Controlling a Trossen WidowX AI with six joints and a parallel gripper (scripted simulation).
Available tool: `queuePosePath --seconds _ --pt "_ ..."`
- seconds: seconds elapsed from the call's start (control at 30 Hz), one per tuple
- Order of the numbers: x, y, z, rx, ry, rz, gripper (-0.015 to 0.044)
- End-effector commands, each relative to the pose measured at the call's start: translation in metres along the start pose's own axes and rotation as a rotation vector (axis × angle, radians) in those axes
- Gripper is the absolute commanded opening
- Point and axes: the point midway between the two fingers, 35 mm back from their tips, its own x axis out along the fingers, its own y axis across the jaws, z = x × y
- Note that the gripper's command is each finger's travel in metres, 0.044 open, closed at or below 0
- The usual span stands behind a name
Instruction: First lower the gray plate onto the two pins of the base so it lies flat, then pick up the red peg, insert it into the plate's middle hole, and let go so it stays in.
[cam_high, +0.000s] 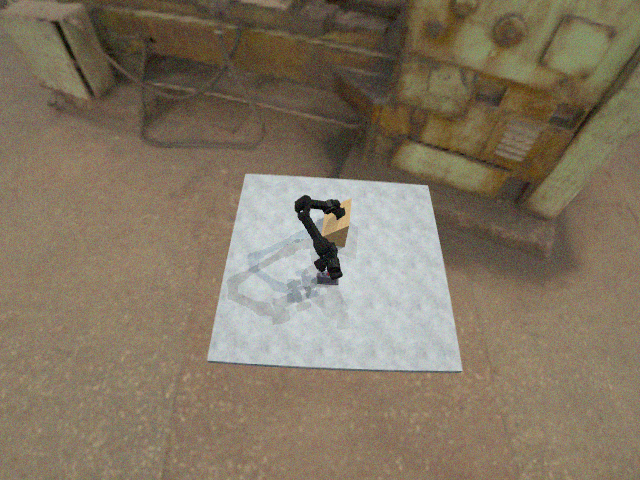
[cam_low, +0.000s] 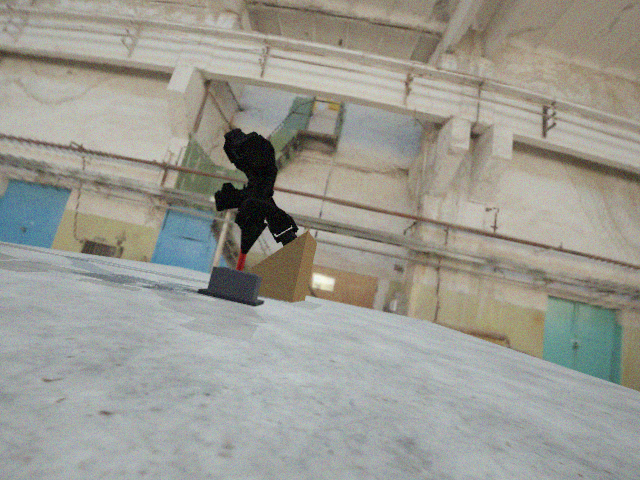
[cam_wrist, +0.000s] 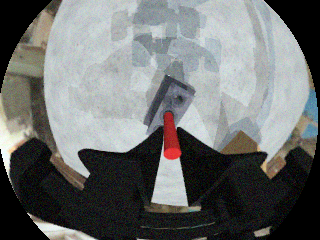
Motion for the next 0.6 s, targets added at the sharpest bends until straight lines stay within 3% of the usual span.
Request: queuePosePath --seconds 0.0,0.57 --pt "-0.0001 -0.0001 0.0 0.0 0.0 0.0 0.015" --pt "-0.0057 0.0001 -0.0007 -0.003 -0.005 0.001 0.015"
